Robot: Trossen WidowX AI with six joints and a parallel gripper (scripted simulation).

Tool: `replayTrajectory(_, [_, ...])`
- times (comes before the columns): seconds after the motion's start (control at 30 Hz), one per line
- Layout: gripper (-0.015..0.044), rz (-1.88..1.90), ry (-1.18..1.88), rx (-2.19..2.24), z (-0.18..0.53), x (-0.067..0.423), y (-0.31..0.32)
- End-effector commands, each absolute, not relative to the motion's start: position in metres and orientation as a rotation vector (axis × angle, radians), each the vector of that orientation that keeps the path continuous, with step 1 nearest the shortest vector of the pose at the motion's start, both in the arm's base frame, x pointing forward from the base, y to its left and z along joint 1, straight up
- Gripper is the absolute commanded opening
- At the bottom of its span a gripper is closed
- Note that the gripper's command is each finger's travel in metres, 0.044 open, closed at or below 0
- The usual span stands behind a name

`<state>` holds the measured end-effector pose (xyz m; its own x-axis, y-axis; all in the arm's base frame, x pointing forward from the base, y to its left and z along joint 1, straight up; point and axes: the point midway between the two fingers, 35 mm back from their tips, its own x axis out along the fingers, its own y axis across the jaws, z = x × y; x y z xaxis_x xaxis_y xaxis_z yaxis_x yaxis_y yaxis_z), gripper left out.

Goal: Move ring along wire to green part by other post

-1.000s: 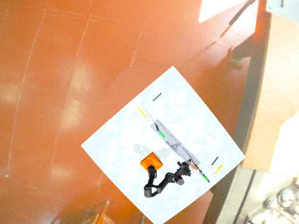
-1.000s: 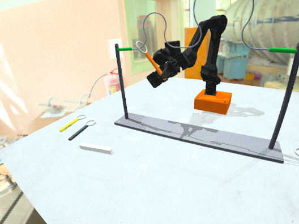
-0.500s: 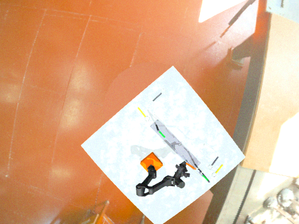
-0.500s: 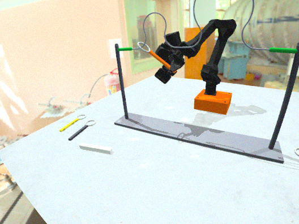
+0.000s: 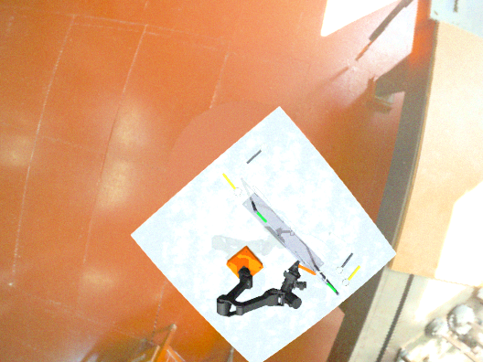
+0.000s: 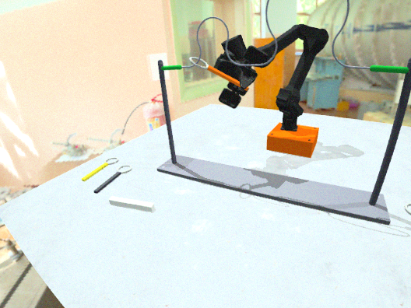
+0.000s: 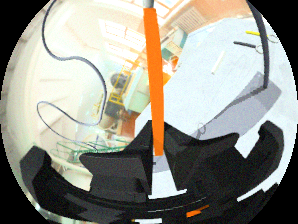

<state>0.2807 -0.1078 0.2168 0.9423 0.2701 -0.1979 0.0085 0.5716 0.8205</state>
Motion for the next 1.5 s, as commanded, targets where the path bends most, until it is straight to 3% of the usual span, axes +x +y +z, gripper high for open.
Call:
replayTrajectory(0.0, [-0.015, 0.182, 0.326, 0.977, 0.228, 0.278, -0.106])
replayTrajectory(1.47, [-0.015, 0.322, 0.352, 1.395, 0.292, 0.269, -0.087])
